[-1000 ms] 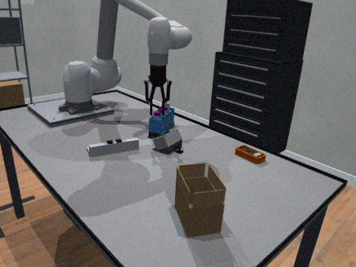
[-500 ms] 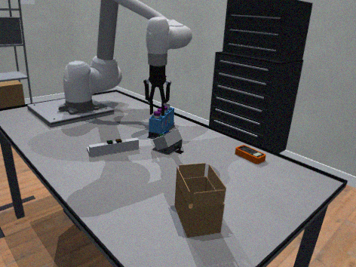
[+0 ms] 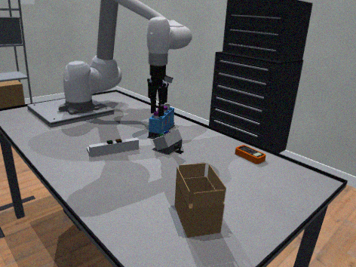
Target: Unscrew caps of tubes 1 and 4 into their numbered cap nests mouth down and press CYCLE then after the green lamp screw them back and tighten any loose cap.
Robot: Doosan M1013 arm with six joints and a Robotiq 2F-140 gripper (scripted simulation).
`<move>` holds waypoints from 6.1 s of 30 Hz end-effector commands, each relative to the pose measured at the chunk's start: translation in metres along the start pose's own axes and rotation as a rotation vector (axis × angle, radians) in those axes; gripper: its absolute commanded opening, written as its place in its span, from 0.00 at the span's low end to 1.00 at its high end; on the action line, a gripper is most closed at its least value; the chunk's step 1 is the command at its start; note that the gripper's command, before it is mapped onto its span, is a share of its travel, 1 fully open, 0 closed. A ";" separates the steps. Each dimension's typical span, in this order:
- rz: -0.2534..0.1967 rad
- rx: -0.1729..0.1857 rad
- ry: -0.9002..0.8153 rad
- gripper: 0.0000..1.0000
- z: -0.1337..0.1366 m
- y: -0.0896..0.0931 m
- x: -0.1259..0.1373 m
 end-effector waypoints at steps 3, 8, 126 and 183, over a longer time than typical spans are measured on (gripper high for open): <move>-0.009 0.002 0.013 0.30 0.000 -0.001 -0.001; -0.008 0.002 0.013 0.30 0.000 -0.001 -0.001; -0.009 -0.003 -1.034 0.30 0.000 -0.002 -0.001; -0.008 0.002 0.013 0.30 0.000 -0.001 -0.001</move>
Point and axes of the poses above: the point where the finger pads meet when closed, its own y axis out along the fingers, its own z axis across the jaws, x = y × z, the point moved 4 cm from there along -y, back along the fingers, and after that the axes turned 11 degrees about y, right-handed, at the moved point
